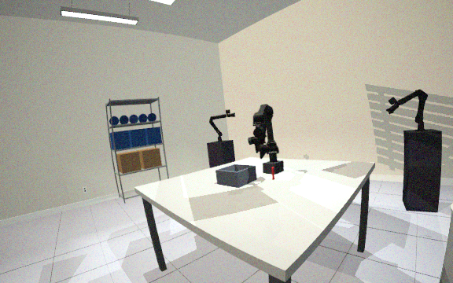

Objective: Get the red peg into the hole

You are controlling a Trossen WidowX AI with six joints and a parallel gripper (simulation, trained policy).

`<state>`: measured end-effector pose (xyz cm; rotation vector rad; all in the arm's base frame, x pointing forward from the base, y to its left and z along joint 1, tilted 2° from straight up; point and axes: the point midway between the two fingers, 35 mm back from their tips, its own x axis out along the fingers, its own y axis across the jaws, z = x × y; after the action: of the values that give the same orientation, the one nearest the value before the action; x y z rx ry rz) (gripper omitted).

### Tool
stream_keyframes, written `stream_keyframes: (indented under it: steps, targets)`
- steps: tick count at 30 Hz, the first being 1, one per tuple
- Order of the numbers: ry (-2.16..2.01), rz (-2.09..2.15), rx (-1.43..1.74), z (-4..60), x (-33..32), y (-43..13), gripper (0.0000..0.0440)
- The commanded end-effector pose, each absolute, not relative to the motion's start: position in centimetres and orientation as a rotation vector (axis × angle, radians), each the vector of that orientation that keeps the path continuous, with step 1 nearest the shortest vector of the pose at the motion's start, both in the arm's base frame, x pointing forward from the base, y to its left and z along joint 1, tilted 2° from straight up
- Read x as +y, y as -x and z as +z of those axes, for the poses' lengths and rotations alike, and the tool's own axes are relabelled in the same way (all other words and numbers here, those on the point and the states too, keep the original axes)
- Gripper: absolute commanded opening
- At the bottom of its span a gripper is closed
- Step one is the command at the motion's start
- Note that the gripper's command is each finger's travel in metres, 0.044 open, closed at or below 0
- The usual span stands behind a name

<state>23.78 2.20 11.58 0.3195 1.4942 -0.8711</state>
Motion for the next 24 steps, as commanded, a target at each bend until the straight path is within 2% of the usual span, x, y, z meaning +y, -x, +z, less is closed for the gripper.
stream_keyframes:
  steps: [1,11,24]
  targets:
    - [-0.32,-0.895,1.533,10.9,3.9,-22.6,0.044]
    - [-0.301,-0.919,1.574,9.1,7.0,-20.3,0.044]
    - [-0.256,-0.901,1.568,4.7,8.0,-19.3,0.044]
